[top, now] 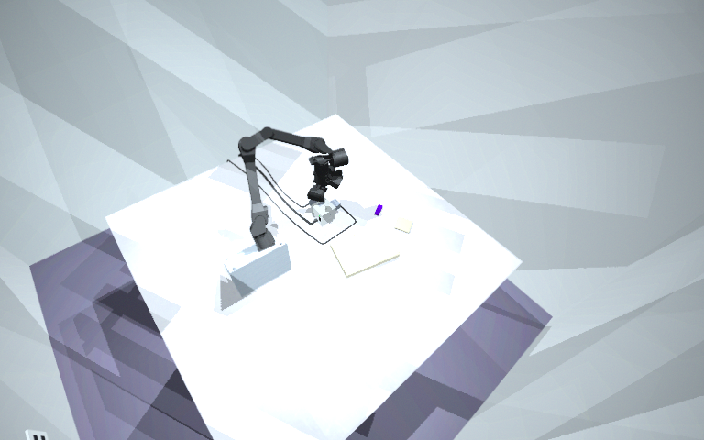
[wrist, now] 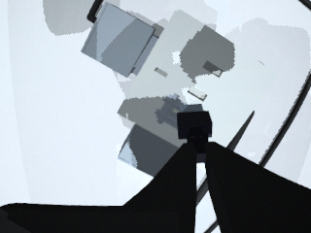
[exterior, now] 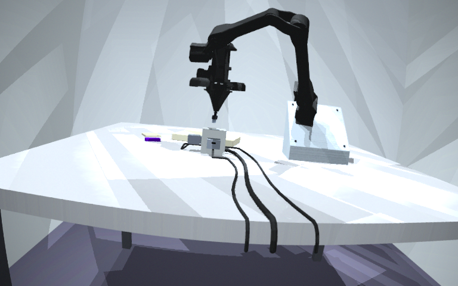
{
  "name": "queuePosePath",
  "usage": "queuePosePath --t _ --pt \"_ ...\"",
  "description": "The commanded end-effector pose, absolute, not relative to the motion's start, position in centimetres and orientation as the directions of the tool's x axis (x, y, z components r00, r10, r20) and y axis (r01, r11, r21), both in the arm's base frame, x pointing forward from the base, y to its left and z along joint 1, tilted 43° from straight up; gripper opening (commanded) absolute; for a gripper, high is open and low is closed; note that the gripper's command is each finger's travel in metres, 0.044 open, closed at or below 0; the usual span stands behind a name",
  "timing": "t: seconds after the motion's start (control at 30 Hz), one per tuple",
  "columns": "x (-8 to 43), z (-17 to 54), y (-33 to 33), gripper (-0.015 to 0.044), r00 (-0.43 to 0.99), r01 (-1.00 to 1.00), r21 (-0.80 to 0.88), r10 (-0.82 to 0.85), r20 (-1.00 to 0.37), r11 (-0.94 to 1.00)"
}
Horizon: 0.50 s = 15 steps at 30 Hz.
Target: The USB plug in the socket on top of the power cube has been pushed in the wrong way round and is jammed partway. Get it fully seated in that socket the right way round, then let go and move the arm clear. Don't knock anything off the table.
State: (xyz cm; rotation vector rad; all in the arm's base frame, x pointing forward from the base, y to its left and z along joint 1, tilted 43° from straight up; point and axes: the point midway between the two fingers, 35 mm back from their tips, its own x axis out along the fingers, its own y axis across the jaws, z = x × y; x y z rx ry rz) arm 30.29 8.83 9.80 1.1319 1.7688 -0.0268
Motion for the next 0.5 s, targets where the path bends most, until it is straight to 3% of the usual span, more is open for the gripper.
queuePosePath --t 0.0,0.47 --pt "30.30 9.79 8.82 0.0000 -0.067 0.775 0.386 0.672 -0.738 0.501" --pt "30.30 9.78 8.82 0.0000 -0.067 0.949 0.162 0.672 -0.738 0.272"
